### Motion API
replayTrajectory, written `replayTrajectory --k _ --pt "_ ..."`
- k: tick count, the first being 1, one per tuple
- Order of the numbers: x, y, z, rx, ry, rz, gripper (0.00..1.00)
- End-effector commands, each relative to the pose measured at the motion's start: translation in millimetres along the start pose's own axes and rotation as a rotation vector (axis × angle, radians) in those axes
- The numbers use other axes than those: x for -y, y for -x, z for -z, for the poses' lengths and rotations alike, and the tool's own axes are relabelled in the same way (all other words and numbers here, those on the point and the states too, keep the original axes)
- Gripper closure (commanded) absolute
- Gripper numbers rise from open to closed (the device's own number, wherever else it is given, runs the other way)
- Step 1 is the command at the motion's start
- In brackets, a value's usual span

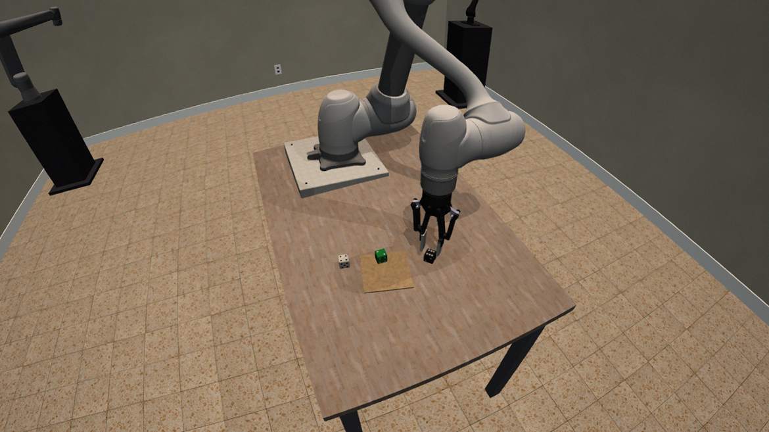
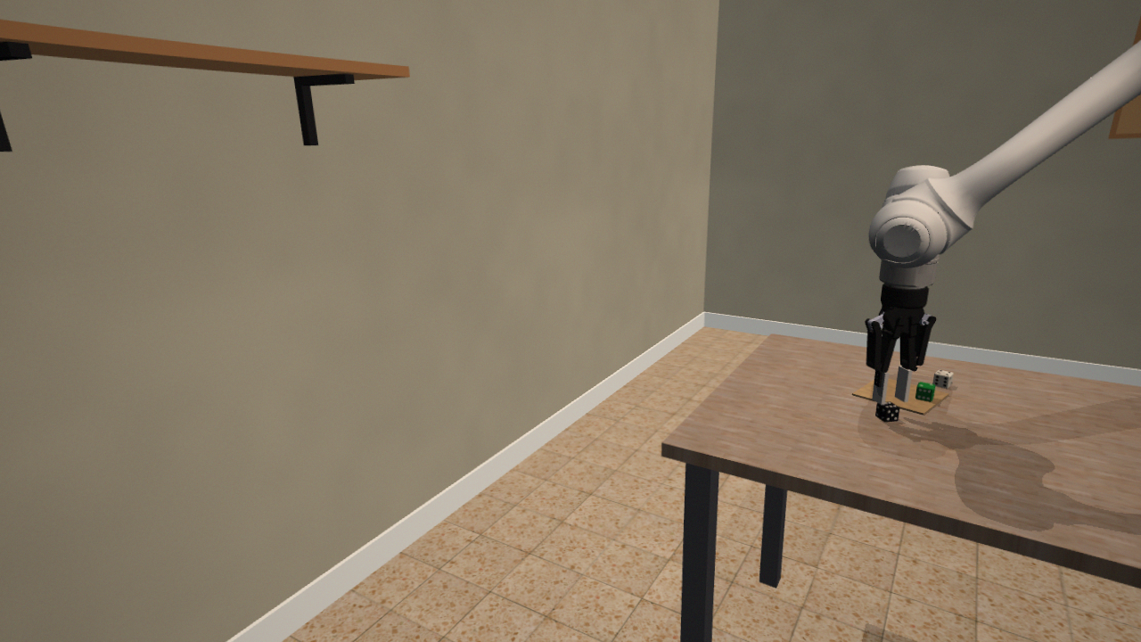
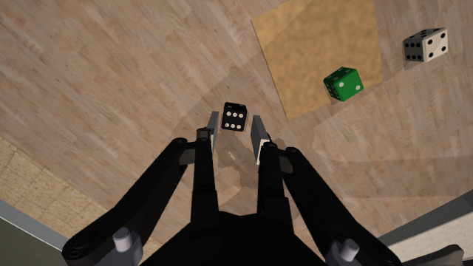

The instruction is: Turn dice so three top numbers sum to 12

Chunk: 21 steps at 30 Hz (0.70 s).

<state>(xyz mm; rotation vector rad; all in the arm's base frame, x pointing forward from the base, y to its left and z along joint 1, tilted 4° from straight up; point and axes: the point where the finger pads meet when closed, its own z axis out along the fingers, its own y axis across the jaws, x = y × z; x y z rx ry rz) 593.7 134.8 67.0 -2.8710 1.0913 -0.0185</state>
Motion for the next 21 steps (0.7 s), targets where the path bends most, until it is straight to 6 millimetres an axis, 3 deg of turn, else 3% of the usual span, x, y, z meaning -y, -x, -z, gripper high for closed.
replayTrajectory --k 1,21 --pt "0.0 0.0 0.1 0.0 0.0 0.0 0.72" --pt "0.0 0.0 -11.7 0.0 0.0 0.0 0.72"
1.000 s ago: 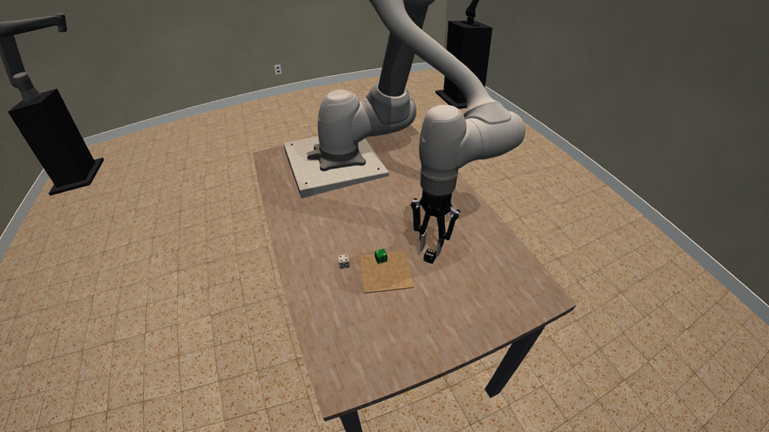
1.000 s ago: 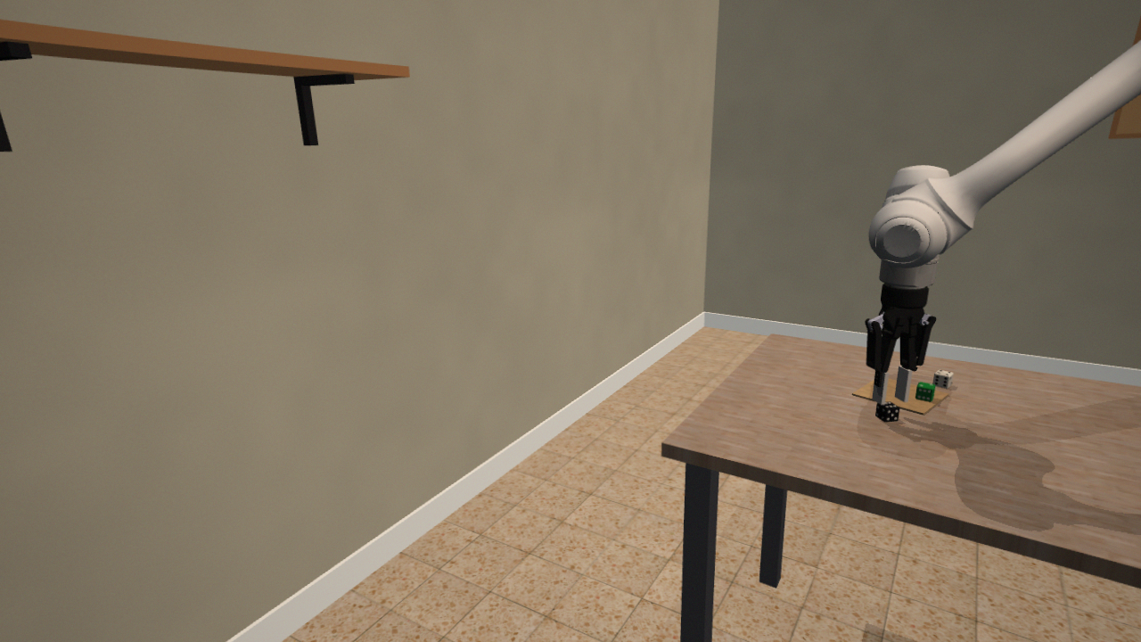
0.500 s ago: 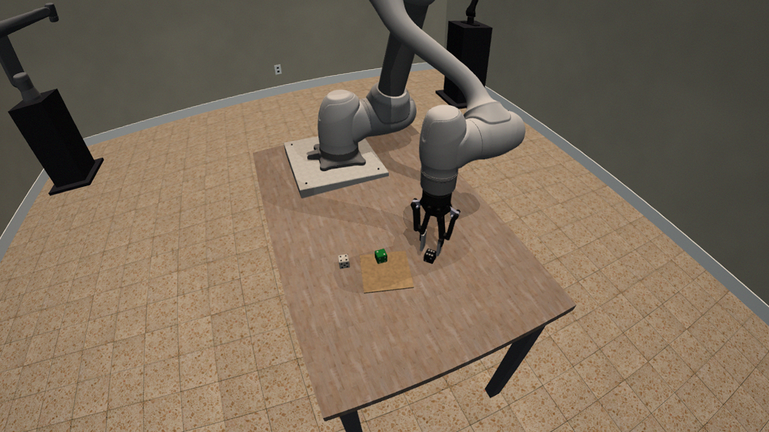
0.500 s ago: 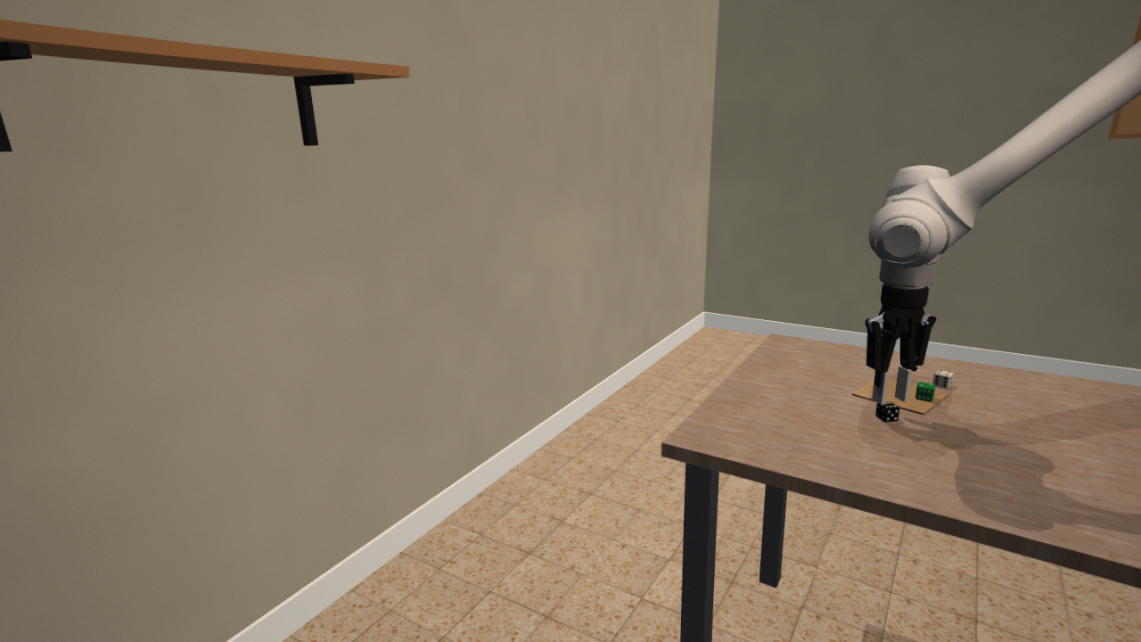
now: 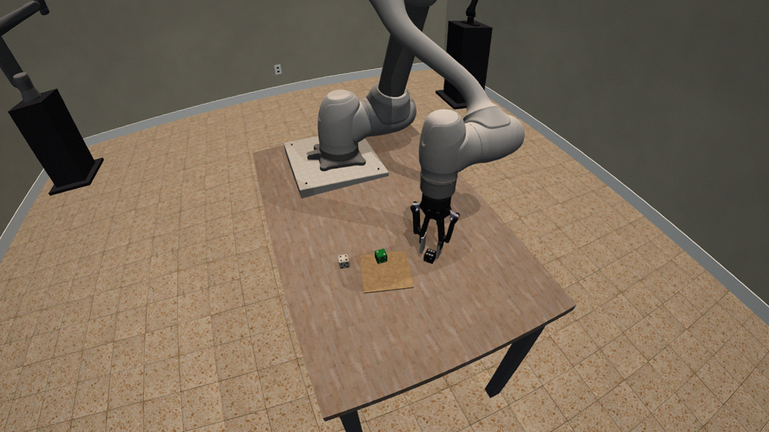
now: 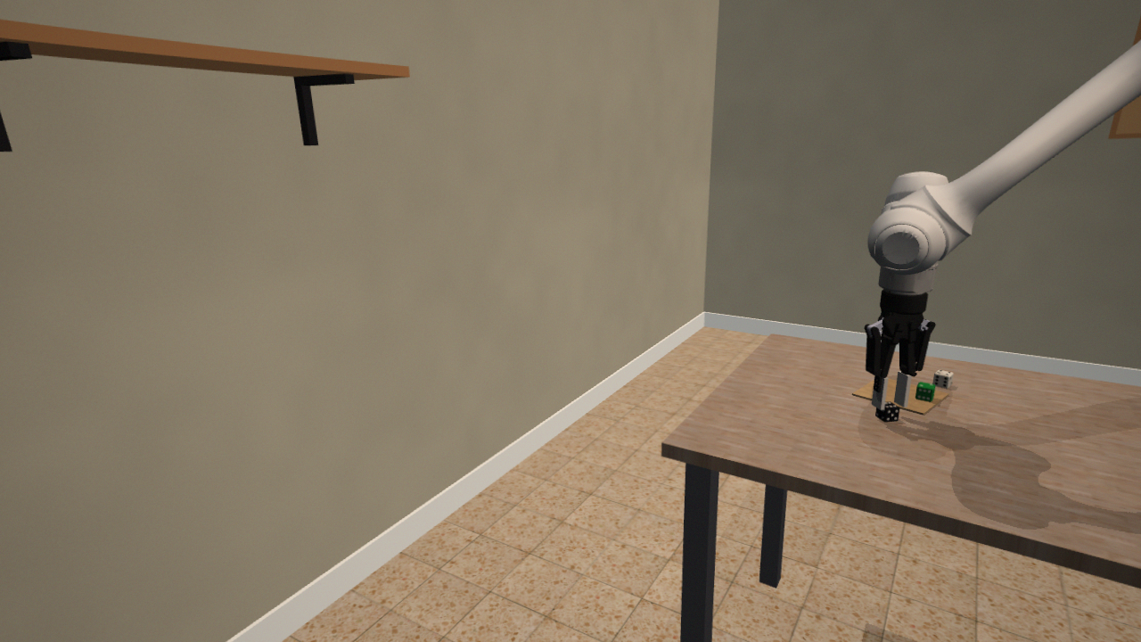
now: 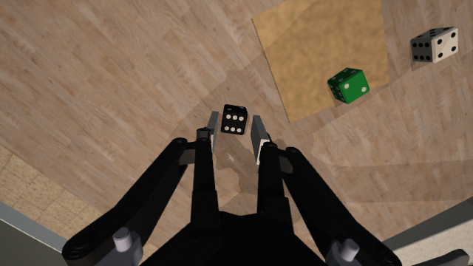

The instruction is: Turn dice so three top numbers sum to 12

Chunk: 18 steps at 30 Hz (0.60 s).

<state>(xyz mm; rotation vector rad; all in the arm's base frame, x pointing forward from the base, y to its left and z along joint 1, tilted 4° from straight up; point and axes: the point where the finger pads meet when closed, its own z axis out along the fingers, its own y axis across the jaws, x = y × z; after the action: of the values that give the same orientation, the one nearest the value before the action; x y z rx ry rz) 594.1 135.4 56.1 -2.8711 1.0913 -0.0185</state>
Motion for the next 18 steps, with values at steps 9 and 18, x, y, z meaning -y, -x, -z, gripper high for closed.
replayTrajectory --k 9,18 --pt "0.1 0.0 -17.8 0.0 0.0 0.0 0.72" --pt "0.1 0.0 -24.9 0.0 0.0 0.0 0.72"
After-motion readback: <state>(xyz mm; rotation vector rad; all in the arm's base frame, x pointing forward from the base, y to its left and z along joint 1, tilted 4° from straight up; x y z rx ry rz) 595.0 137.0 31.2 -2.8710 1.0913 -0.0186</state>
